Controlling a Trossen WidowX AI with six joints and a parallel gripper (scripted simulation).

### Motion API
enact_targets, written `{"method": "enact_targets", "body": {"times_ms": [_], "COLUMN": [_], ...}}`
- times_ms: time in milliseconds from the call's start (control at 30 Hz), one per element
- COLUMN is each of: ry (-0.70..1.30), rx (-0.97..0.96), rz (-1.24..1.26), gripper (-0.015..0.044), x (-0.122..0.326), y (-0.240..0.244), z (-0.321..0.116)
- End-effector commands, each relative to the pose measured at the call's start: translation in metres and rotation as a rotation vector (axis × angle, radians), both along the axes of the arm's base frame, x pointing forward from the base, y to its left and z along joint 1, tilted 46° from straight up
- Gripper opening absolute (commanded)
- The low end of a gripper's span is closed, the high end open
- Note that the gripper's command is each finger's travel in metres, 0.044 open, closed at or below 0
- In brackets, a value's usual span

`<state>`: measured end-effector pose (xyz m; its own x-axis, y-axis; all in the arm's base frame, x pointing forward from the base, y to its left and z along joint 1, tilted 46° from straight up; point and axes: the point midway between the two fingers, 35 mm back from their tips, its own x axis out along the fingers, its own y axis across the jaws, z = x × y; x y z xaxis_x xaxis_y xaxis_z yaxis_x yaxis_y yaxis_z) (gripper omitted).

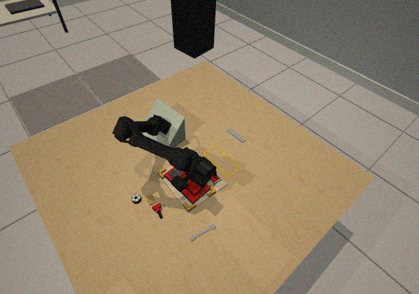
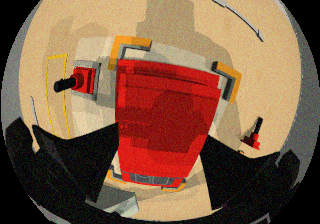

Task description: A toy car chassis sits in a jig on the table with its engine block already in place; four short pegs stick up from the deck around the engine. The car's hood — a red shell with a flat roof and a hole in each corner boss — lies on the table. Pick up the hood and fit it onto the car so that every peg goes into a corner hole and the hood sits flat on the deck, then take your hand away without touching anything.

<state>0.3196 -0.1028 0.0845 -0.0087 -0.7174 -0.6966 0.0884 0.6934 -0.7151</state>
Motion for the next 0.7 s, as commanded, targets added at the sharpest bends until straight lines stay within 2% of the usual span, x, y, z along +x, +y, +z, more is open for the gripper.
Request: {"method": "enact_targets", "body": {"times_ms": [0, 667], "ry": [0.002, 0.001], "rx": [-0.002, 0.0], "rz": [0.001, 0.001], "gripper": [0.0, 0.0], "x": [-0.0001, 0.0001], "y": [-0.0008, 0.0047], "z": [-0.0009, 0.0042]}}
